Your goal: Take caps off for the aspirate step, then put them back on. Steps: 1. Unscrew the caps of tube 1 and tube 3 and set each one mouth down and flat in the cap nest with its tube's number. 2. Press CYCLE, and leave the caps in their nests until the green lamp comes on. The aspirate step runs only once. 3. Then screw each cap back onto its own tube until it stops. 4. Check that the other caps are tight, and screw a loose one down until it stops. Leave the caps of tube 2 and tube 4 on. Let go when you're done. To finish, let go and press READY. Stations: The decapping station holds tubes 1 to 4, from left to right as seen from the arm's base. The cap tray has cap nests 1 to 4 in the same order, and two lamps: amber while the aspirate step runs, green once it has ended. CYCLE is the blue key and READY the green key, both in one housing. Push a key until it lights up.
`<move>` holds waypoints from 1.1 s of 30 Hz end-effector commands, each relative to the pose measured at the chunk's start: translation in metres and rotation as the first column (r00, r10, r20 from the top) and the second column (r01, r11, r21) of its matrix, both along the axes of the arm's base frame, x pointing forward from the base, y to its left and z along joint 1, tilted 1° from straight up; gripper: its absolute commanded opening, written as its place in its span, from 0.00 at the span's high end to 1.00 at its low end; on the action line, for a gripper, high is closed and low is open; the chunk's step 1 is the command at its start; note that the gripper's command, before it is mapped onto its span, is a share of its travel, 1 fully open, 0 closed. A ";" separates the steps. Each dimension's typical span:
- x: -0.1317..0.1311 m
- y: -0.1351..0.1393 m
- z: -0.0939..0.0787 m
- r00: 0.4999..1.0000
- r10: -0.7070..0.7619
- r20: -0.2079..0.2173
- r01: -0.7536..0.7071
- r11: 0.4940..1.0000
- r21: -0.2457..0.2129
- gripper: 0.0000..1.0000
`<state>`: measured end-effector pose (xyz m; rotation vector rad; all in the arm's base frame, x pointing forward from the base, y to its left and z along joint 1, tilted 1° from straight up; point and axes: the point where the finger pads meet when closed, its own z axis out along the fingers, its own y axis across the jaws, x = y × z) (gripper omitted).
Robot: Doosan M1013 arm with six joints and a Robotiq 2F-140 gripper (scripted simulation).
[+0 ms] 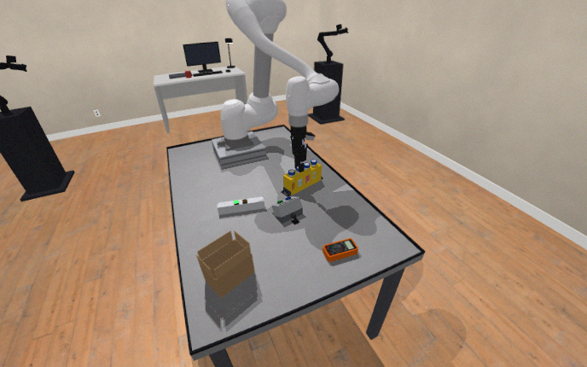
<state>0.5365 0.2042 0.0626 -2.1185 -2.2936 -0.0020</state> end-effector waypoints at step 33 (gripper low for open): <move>0.000 0.000 0.000 0.936 0.353 0.004 -0.353 0.936 -0.018 0.59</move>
